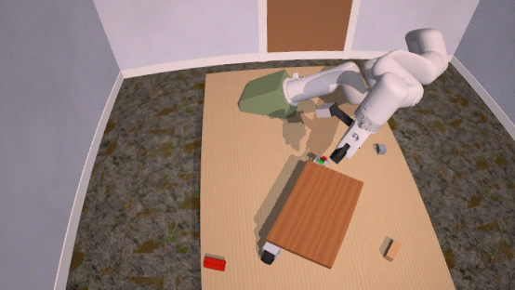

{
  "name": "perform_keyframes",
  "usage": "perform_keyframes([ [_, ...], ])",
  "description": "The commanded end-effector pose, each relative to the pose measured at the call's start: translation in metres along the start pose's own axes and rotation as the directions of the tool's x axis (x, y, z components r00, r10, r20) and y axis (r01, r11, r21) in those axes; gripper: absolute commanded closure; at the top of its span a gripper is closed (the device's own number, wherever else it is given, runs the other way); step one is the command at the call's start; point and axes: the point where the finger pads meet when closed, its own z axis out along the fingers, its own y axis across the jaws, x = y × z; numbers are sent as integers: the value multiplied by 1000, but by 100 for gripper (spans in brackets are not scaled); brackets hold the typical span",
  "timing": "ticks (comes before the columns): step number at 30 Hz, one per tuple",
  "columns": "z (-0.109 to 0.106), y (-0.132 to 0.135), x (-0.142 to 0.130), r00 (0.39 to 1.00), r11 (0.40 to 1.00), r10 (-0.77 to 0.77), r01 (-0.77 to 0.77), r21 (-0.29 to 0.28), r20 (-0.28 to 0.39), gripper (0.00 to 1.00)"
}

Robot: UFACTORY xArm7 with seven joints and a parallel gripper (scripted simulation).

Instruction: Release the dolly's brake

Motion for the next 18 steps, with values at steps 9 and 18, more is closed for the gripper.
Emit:
perform_keyframes([
  [9,0,3,6,1000,1000,-2,2,-7,7,100],
  [18,18,36,37,993,995,7,5,-101,114,100],
])
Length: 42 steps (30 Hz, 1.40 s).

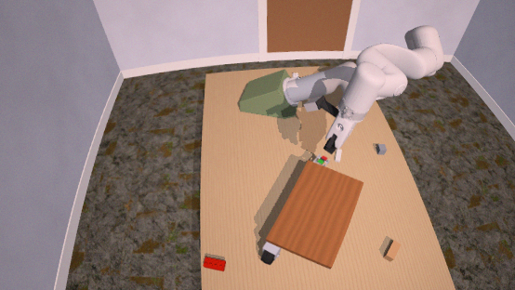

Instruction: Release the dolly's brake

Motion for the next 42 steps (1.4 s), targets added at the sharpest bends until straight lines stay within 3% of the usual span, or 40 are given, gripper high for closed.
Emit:
perform_keyframes([
  [1,1,6,7,1000,1000,-5,5,-15,18,100],
  [8,1,6,7,1000,1000,-5,5,-15,18,100],
  [10,12,28,22,994,998,-5,11,-64,105,100],
  [25,12,28,22,994,998,-5,11,-64,105,100],
  [27,16,39,27,989,997,-5,17,-82,149,100],
  [42,17,40,28,988,996,-5,18,-84,155,100],
])
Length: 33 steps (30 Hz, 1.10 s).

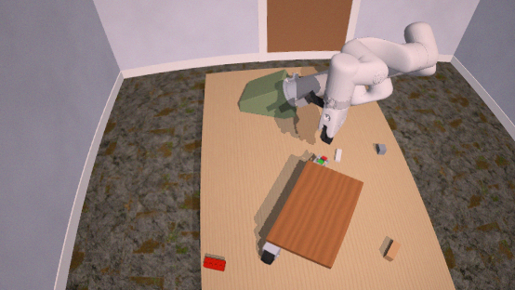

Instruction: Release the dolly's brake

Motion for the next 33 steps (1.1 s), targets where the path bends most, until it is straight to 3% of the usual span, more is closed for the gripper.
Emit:
perform_keyframes([
  [1,-1,0,1,1000,1000,0,0,2,5,100],
  [5,2,1,1,1000,1000,0,0,2,6,100],
  [11,37,2,2,1000,1000,3,-3,1,2,100],
  [33,37,2,2,1000,1000,3,-3,1,2,100],
])
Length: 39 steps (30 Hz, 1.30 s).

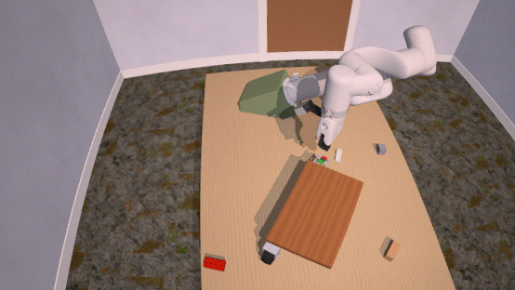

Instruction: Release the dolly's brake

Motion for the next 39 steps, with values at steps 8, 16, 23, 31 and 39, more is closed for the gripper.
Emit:
perform_keyframes([
  [8,-1,-1,0,1000,1000,0,0,4,0,100],
  [16,-1,-1,0,1000,1000,0,0,4,0,100],
  [23,0,-1,0,1000,1000,-1,1,4,1,100],
  [31,7,-1,0,1000,1000,-4,4,5,4,100],
  [39,16,-1,0,1000,1000,-4,4,5,4,100],
])
